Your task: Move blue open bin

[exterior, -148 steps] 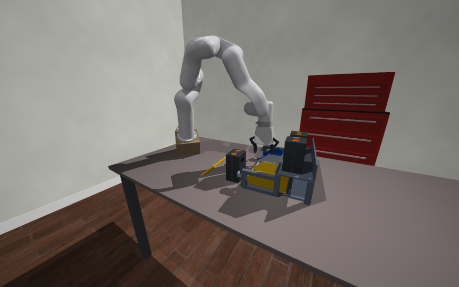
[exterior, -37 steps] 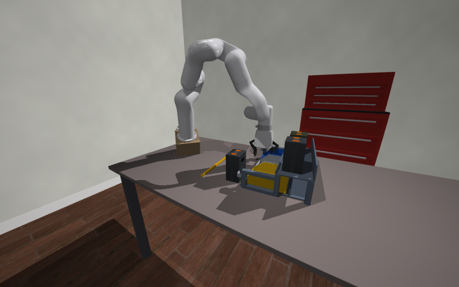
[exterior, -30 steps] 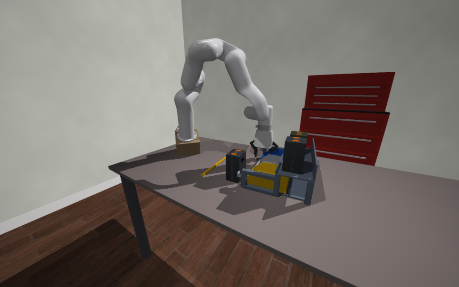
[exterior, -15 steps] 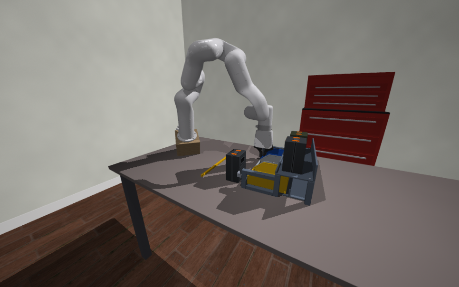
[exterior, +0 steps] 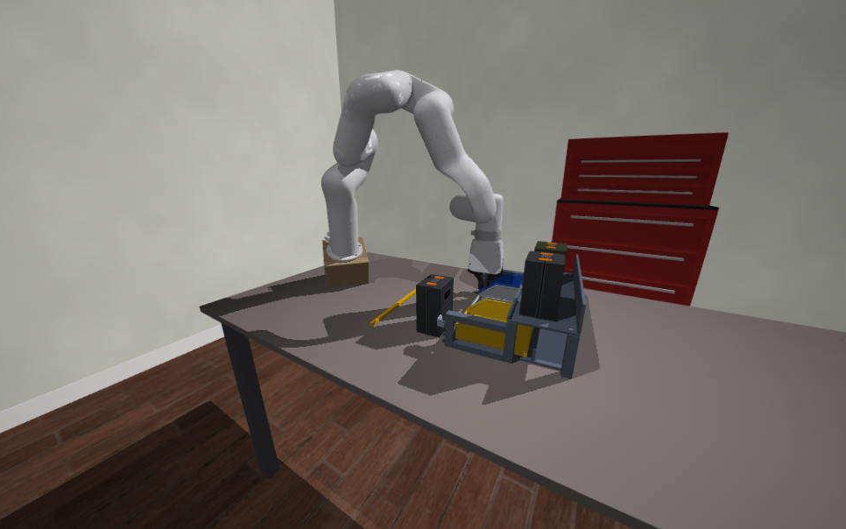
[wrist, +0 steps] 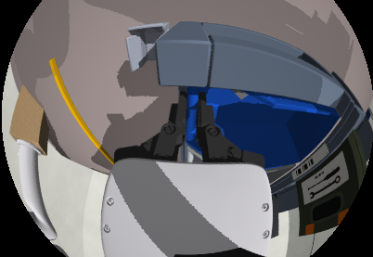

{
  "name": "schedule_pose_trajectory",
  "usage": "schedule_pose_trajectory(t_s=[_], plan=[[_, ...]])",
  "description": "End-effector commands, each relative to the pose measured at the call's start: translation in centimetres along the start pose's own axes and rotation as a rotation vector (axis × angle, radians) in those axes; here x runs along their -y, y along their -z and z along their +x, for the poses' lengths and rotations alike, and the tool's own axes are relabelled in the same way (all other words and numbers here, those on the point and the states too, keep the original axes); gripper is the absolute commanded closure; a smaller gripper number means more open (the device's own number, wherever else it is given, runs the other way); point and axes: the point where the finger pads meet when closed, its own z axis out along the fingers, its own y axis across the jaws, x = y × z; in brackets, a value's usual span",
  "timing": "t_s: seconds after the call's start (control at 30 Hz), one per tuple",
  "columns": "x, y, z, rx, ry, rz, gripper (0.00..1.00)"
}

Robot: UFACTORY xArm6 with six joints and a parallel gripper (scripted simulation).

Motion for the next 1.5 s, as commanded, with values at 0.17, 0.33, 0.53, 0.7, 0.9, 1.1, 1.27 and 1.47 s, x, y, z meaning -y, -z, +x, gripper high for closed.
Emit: schedule_pose_trajectory(t_s=[0.17,0.33,0.53,0.7,0.9,1.1,1.27,1.47], plan=[[-0.15,0.12,0.03,-0.001,-0.001,-0.003,1.00],[-0.15,0.12,0.03,-0.001,-0.001,-0.003,1.00],[-0.15,0.12,0.03,-0.001,-0.001,-0.003,1.00],[-0.15,0.12,0.03,-0.001,-0.001,-0.003,1.00],[-0.15,0.12,0.03,-0.001,-0.001,-0.003,1.00],[-0.15,0.12,0.03,-0.001,-0.001,-0.003,1.00],[-0.15,0.60,0.03,-0.001,0.000,-0.003,1.00],[-0.15,0.92,0.03,-0.001,0.000,-0.003,1.00]])
